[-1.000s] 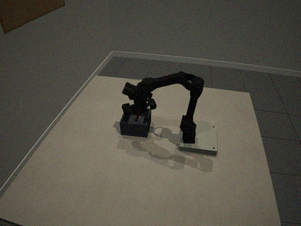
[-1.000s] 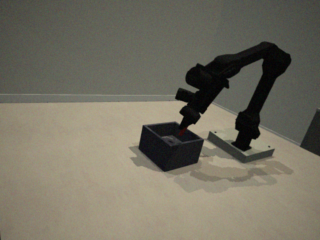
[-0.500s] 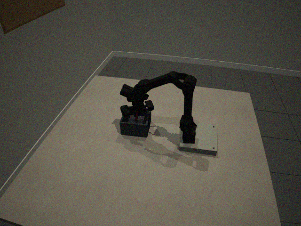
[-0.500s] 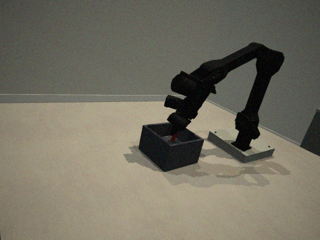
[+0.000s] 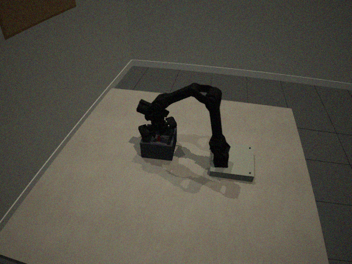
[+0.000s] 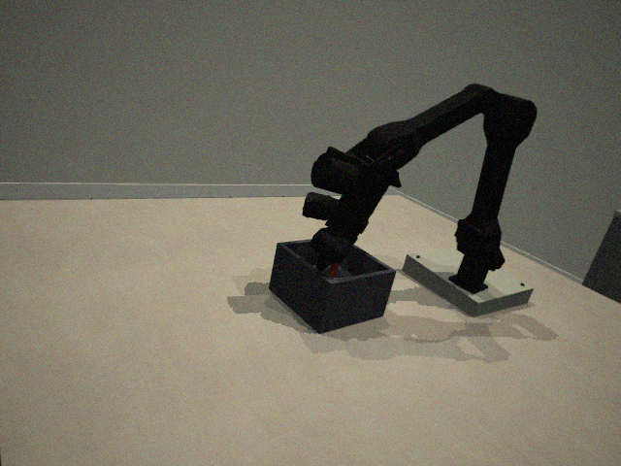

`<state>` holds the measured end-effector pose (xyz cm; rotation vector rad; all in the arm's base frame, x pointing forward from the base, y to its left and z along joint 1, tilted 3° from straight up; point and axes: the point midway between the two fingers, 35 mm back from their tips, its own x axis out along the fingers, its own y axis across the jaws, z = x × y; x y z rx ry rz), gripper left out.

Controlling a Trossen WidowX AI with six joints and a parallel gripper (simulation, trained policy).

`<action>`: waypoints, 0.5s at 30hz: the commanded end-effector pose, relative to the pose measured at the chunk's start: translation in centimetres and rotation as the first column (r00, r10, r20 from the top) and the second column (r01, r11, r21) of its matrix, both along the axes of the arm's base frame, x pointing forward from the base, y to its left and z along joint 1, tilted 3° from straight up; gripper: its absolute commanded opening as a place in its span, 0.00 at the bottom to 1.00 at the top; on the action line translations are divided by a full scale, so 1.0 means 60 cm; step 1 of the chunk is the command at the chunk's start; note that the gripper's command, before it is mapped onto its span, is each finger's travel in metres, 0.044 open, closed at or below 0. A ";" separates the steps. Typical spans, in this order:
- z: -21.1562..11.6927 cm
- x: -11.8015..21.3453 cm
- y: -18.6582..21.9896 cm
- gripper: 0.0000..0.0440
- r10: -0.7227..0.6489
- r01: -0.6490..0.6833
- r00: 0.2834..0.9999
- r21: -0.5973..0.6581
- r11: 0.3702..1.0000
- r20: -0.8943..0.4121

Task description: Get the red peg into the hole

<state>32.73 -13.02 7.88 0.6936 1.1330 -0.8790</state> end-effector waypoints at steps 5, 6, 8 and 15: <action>0.003 0.023 -0.020 0.34 0.025 -0.025 1.000 -0.007 1.000 -0.017; 0.003 0.025 -0.022 0.33 0.026 -0.027 0.999 -0.007 1.000 -0.018; 0.004 0.030 -0.028 0.33 0.030 -0.030 0.999 -0.006 1.000 -0.022; 0.007 0.042 -0.047 0.30 0.037 -0.037 0.999 0.000 0.999 -0.034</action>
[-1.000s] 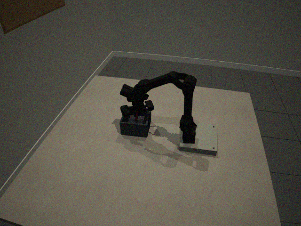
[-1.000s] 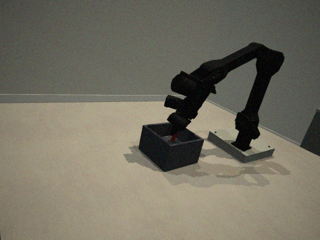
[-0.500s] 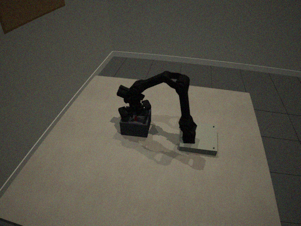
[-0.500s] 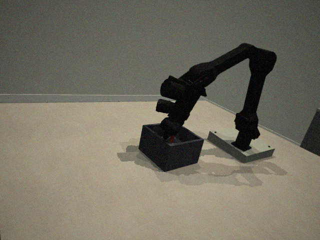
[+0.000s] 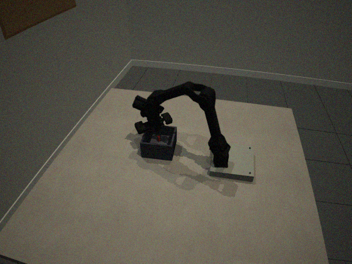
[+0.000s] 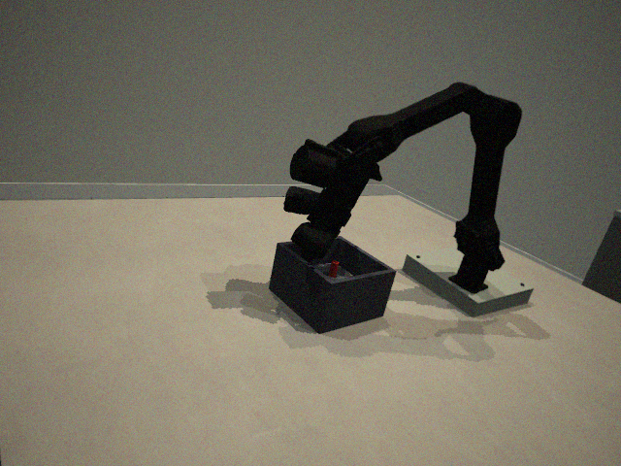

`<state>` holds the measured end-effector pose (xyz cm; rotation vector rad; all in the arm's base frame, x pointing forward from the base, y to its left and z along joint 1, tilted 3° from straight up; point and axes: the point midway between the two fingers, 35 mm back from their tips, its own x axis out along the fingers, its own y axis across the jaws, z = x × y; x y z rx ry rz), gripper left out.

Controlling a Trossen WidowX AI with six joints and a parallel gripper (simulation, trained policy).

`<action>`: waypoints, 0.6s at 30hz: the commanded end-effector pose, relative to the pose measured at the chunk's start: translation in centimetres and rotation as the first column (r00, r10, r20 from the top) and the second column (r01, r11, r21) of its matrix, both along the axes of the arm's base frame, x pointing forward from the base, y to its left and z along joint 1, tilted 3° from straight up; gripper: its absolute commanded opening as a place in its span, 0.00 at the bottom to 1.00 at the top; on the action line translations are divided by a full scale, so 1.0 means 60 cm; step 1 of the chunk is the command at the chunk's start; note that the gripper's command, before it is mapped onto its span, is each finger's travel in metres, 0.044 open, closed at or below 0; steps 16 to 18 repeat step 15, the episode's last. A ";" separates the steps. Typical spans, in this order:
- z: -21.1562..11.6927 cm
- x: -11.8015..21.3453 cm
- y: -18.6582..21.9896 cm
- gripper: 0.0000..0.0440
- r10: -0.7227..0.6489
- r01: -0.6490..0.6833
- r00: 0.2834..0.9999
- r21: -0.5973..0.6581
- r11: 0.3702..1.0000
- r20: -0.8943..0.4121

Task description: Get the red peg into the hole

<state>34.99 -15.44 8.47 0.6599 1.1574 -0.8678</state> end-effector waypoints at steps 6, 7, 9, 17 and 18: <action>-0.001 0.009 -0.025 0.27 0.008 -0.008 1.000 0.016 1.000 -0.022; -0.001 0.010 -0.028 0.27 0.008 -0.007 1.000 0.018 1.000 -0.024; 0.000 0.011 -0.035 0.26 0.006 -0.006 1.000 0.019 1.000 -0.026; 0.007 0.010 -0.063 0.25 -0.001 0.001 0.999 0.008 1.000 -0.032; 0.007 0.010 -0.063 0.25 -0.001 0.001 0.999 0.008 1.000 -0.032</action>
